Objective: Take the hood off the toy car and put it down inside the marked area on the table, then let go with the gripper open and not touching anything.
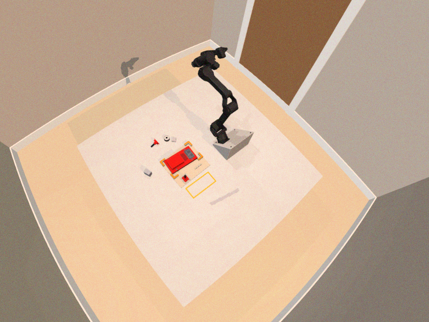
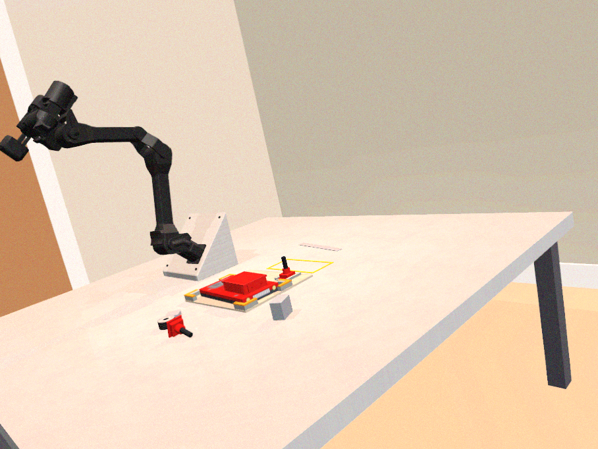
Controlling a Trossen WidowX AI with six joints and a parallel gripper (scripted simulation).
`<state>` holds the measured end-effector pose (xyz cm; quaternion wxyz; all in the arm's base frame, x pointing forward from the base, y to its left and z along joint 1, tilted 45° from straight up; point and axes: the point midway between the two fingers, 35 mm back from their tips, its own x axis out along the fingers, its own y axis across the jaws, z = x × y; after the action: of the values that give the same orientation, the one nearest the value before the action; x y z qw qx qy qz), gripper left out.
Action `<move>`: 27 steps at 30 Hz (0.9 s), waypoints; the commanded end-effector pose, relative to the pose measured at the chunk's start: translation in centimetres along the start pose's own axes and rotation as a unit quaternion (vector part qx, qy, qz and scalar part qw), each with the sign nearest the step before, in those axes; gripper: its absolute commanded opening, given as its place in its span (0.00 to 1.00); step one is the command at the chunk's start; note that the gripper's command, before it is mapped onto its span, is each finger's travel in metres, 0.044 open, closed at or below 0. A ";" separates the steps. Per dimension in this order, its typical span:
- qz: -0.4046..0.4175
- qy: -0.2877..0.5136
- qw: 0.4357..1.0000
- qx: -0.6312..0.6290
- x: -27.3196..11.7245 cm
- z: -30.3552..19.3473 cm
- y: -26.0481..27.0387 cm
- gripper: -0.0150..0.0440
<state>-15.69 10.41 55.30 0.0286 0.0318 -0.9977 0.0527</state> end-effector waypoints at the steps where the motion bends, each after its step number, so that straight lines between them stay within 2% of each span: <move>1: -0.002 0.001 1.000 -0.005 0.0 0.0 -0.2 1.00; 7: -0.082 0.035 0.982 -0.168 0.6 -1.0 -8.5 1.00; 13: -0.170 0.099 0.921 -0.336 -1.2 -0.9 -17.6 1.00; 20: -0.258 0.201 0.802 -0.500 -6.4 0.7 -26.8 1.00; 27: -0.319 0.338 0.640 -0.611 -14.2 3.4 -33.5 1.00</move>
<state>-2.66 -20.13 55.79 0.3448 0.2921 -0.7125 -0.5368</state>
